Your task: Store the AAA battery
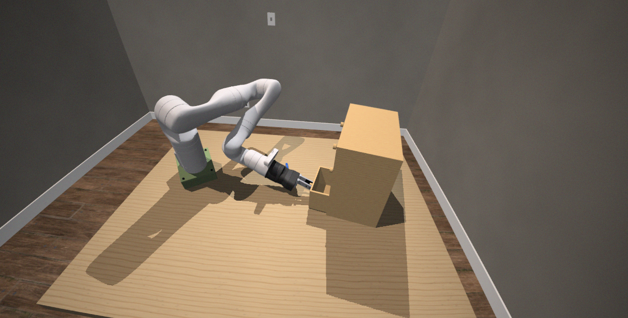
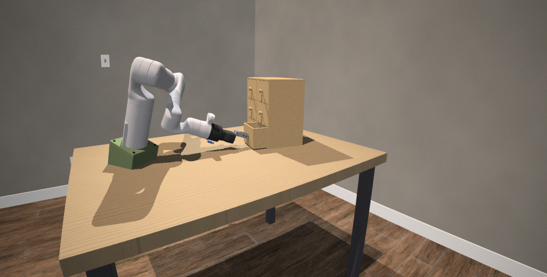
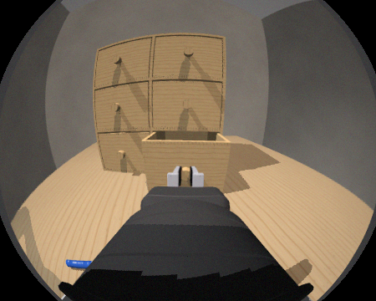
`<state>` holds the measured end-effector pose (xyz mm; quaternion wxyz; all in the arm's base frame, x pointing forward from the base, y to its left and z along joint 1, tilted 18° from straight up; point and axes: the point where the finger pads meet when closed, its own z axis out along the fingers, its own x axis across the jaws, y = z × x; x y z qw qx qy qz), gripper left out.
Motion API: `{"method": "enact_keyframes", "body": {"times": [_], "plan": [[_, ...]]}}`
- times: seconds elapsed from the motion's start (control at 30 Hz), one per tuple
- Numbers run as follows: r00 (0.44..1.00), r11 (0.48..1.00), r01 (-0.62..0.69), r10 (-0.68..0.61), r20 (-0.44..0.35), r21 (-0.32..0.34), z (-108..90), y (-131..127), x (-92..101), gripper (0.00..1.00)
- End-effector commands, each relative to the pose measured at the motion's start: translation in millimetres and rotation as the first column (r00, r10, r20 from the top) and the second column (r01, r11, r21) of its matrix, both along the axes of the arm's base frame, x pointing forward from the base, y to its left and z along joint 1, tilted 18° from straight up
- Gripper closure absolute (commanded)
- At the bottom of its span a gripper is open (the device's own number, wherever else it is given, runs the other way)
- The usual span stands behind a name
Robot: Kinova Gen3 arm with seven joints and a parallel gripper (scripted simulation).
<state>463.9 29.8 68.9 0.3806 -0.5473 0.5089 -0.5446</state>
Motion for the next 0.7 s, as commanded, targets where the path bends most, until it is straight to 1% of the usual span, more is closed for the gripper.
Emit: {"method": "enact_keyframes", "body": {"times": [0.0,0.67], "plan": [[1.000,1.000,0.000,0.000,0.001,0.000,0.7,0.3,0.2,0.63],[1.000,1.000,0.000,0.000,0.001,0.000,1.2,0.1,2.4,0.63]]}}
